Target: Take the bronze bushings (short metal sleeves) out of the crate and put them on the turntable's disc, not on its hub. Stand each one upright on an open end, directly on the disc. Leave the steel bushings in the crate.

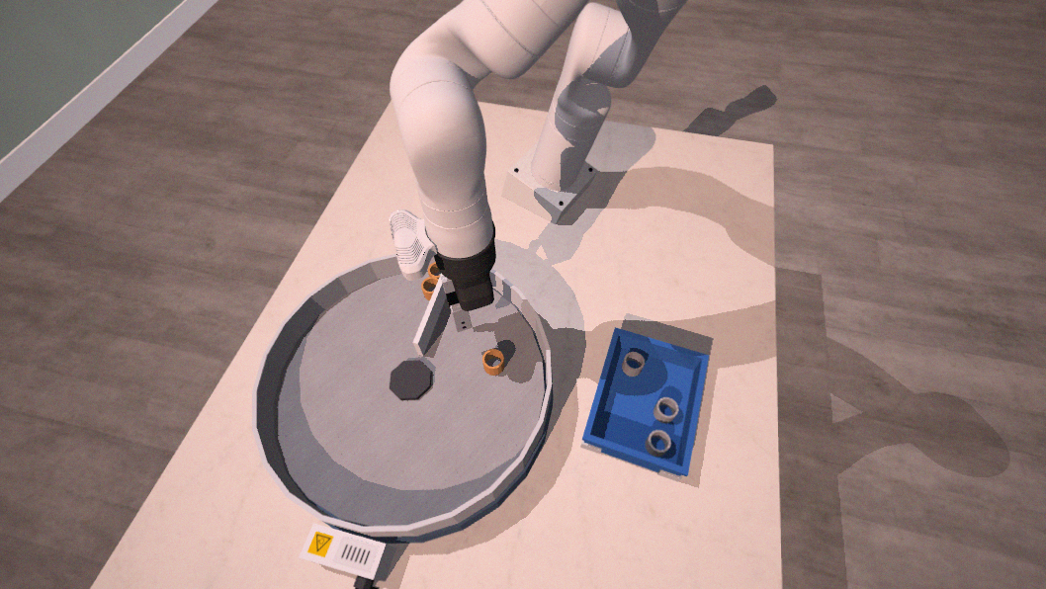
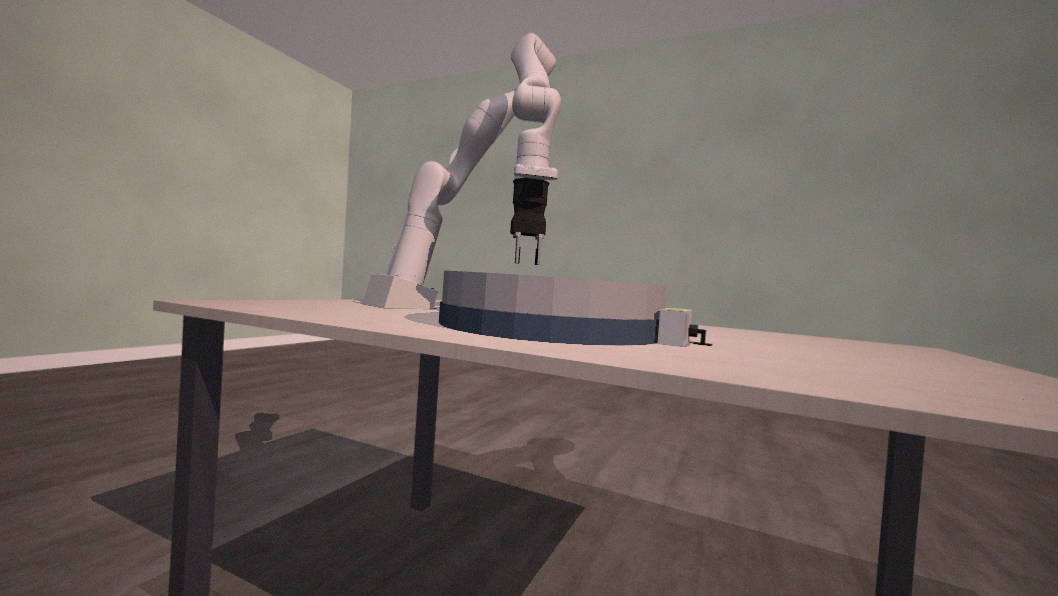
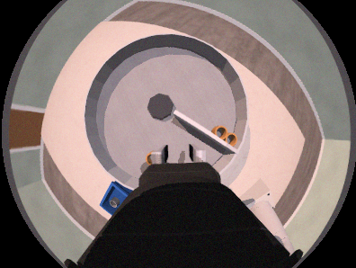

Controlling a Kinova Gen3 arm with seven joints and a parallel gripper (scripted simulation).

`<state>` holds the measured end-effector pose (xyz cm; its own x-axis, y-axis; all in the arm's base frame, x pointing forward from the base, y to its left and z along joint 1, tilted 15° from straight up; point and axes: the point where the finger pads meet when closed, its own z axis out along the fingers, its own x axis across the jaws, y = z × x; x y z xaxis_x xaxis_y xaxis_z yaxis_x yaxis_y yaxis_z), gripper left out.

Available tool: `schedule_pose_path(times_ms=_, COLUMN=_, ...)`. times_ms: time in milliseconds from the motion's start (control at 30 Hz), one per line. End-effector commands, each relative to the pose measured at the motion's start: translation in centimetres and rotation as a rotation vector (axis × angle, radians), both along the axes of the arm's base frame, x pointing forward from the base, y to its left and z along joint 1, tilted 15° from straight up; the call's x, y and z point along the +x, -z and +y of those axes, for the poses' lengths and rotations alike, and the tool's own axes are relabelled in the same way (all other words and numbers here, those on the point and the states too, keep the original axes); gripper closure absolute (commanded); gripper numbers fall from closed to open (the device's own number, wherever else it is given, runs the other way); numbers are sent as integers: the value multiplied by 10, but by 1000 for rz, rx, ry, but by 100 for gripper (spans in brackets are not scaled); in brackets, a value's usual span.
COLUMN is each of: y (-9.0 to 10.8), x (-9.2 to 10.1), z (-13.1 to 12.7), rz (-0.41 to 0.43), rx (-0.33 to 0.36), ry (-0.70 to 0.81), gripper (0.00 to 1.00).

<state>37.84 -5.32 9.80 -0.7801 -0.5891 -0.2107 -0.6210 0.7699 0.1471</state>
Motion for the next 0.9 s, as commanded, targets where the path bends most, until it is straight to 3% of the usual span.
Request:
schedule_pose_path(times_ms=0, y=-1, x=0, z=0, rz=-2, rx=0, ry=0, gripper=22)
schedule_pose_path(times_ms=33, y=-1, x=0, z=0, rz=-2, rx=0, ry=0, gripper=0)
schedule_pose_path(times_ms=400, y=-28, x=-2, z=-7, rz=-2, rx=0, ry=0, gripper=0)
schedule_pose_path(times_ms=667, y=-70, x=-5, z=-18, rz=-2, rx=0, ry=0, gripper=0)
schedule_pose_path(times_ms=867, y=-78, x=-6, z=-20, rz=-2, rx=0, ry=0, gripper=0)
